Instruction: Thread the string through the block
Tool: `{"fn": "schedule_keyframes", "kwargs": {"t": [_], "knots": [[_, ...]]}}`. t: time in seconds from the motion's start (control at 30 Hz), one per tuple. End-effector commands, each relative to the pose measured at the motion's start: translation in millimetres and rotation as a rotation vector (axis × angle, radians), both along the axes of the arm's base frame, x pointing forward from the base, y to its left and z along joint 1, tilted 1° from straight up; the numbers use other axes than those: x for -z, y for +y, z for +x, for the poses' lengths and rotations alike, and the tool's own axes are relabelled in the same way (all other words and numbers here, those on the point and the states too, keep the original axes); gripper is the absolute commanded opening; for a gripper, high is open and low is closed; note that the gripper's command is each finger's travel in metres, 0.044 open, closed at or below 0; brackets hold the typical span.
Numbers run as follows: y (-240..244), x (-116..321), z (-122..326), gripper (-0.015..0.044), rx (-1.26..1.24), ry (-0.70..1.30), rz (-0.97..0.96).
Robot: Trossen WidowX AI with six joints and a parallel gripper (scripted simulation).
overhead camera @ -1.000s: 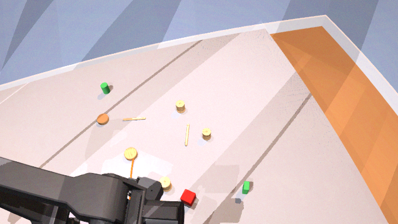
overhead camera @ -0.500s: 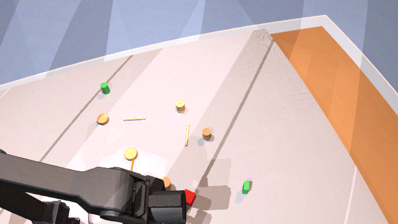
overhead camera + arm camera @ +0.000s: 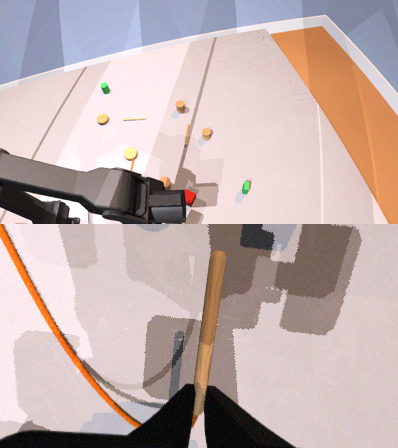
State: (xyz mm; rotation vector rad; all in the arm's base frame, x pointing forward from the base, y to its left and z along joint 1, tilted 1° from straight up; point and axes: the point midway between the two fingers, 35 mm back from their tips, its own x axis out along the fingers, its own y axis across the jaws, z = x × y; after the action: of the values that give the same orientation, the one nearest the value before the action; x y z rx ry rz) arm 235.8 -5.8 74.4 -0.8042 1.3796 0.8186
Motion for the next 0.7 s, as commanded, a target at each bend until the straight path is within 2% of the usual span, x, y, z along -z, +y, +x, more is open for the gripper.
{"fn": "schedule_keyframes", "kwargs": {"t": [0.0,0.67], "knots": [[-7,2,-4,0.0,-0.003,0.005,-0.007],[-30,3,-15,0.0,-0.003,0.006,-0.01]]}}
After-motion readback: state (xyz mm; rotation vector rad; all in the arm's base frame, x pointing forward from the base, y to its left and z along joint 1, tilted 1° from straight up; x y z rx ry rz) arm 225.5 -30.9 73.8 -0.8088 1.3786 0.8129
